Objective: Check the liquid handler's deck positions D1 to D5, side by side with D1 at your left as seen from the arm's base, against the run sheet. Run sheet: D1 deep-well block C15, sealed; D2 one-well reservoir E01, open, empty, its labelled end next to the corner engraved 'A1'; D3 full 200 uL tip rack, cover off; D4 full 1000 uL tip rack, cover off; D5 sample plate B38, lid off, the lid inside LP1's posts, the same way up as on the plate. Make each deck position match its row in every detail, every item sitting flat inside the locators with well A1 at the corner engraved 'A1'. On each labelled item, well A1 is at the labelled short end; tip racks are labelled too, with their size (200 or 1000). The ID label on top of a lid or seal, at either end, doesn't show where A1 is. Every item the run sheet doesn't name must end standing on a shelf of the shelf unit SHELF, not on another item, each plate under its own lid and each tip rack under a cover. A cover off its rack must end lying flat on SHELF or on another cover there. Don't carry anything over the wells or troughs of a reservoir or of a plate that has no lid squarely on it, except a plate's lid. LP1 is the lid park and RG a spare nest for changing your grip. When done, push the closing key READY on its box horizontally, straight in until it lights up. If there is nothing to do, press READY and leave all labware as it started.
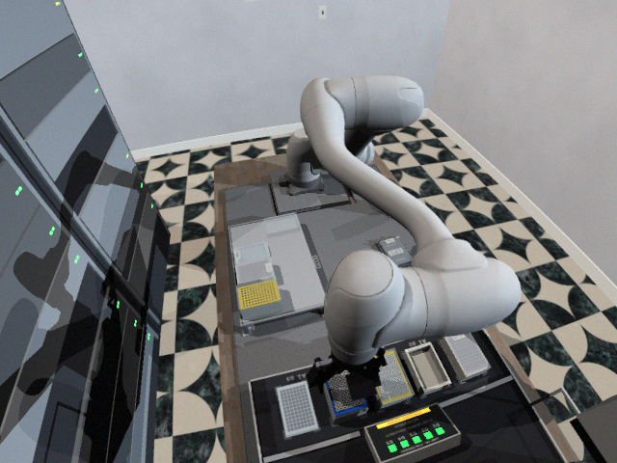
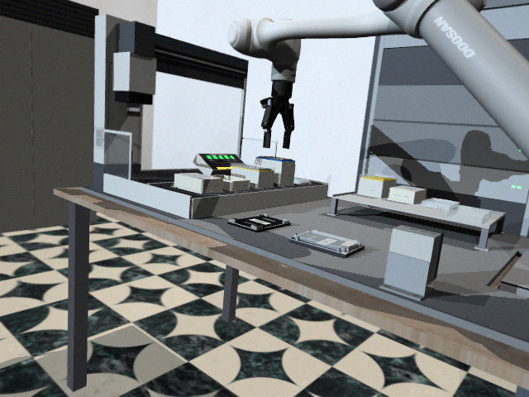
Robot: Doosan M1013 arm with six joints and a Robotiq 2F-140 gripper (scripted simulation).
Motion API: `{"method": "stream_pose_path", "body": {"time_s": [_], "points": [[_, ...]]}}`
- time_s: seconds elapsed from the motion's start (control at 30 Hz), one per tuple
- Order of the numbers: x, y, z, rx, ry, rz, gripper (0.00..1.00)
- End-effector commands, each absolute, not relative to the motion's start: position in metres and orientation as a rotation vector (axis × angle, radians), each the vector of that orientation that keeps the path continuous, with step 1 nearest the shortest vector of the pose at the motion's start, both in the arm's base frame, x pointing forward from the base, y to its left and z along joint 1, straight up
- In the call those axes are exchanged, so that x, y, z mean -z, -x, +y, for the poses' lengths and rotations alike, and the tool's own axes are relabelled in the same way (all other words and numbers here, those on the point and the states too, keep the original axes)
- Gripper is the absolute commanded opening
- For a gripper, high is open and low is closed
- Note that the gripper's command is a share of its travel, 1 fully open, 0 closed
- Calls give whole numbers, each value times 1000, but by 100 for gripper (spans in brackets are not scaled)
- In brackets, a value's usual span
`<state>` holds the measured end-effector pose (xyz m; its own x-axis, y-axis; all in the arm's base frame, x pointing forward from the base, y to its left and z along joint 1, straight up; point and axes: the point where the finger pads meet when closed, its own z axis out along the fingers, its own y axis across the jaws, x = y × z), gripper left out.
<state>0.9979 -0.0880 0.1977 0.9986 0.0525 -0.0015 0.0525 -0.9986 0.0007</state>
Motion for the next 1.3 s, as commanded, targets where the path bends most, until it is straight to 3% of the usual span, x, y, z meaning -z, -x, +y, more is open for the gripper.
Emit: {"method": "stream_pose_path", "body": {"time_s": [0.0, 0.43, 1.27], "points": [[-199, -998, -88, 0, -3140, 82, 79], [-199, -998, -88, 0, -3140, 82, 79], [-199, -992, 27, 0, -3140, 83, 79]]}}
